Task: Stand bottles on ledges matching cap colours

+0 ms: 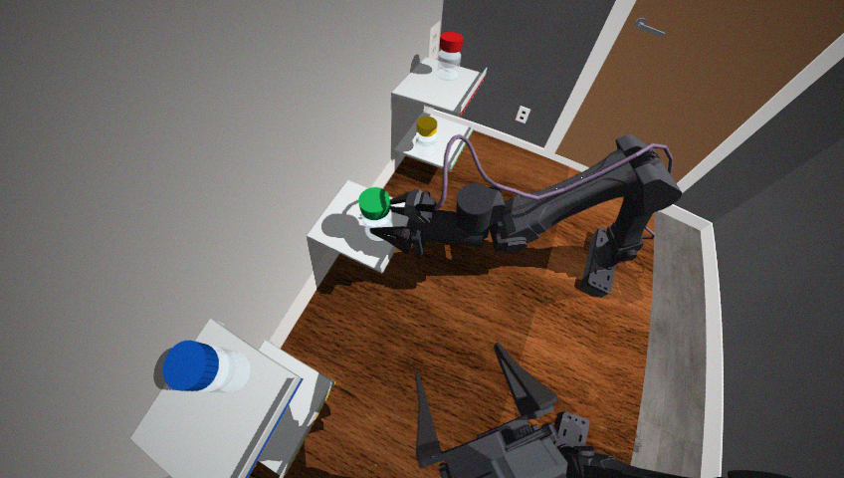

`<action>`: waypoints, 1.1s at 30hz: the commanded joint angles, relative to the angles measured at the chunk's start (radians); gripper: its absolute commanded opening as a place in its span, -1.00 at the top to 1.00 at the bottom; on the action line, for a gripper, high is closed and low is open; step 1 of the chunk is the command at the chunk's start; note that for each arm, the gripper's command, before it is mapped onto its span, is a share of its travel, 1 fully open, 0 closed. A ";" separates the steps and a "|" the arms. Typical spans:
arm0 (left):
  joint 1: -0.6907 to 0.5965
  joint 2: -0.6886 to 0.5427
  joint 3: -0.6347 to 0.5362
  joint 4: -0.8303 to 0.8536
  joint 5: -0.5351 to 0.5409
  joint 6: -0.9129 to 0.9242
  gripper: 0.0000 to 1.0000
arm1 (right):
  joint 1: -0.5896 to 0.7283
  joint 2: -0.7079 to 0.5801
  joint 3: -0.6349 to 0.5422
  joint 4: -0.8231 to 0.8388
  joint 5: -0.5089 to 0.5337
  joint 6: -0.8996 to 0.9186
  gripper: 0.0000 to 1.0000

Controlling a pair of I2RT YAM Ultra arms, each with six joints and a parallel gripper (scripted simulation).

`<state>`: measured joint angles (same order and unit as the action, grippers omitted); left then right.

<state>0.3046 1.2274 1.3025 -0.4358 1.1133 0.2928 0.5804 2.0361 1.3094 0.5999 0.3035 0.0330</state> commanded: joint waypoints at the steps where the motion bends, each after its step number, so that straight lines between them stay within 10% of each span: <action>1: 0.006 0.003 0.019 -0.020 0.014 0.005 -0.78 | -0.002 -0.029 0.033 -0.024 -0.002 -0.001 0.21; 5: 0.006 0.003 0.019 -0.020 0.014 0.005 -0.78 | -0.002 -0.048 0.050 -0.057 -0.002 -0.002 -0.03; 33: 0.006 0.003 0.019 -0.020 0.014 0.005 -0.78 | 0.036 -0.177 0.218 -0.365 -0.028 -0.001 -0.03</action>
<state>0.3046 1.2274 1.3025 -0.4358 1.1133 0.2928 0.5915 1.9240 1.5291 0.2218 0.2989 0.0330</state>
